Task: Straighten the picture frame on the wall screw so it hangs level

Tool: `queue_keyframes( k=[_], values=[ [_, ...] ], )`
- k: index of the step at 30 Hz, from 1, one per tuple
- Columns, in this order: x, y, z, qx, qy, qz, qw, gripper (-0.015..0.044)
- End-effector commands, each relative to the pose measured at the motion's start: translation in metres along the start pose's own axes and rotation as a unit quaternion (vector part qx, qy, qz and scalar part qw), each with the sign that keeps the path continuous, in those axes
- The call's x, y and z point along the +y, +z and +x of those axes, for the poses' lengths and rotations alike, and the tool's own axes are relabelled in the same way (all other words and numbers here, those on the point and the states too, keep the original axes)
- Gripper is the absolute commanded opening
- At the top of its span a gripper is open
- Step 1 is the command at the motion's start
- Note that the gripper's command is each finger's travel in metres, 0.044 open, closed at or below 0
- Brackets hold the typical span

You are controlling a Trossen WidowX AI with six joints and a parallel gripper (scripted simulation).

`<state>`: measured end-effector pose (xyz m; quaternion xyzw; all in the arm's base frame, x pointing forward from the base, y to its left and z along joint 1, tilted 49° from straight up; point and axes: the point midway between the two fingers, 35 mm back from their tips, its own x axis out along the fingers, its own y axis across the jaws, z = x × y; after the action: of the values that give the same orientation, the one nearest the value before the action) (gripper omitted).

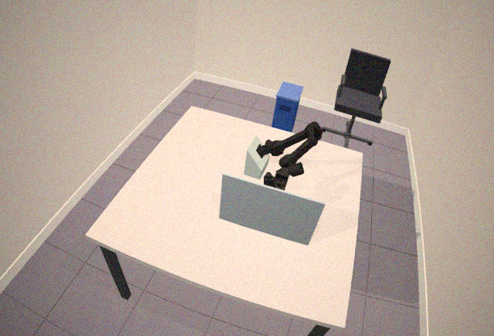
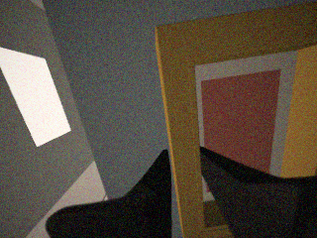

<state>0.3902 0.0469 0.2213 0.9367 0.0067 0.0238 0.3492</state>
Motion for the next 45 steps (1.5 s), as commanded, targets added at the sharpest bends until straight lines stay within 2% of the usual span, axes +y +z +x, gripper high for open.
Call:
queue_keyframes(
  k=[1,3,8,18,25,41,45],
  values=[
    [0.0,0.0,0.0,0.0,0.0,0.002,1.0,0.021],
    [0.0,0.0,0.0,0.0,0.0,0.002,1.0,0.026],
    [0.001,-0.002,-0.006,0.0,0.0,0.006,1.0,0.026],
    [-0.002,-0.001,-0.094,0.0,0.006,0.07,0.998,0.026],
    [0.0,-0.003,-0.095,0.002,0.005,0.07,0.998,0.026],
    [0.036,0.01,-0.178,-0.002,0.005,0.133,0.991,0.026],
    [0.035,0.012,-0.185,-0.002,0.005,0.138,0.99,0.026]
  ],
)
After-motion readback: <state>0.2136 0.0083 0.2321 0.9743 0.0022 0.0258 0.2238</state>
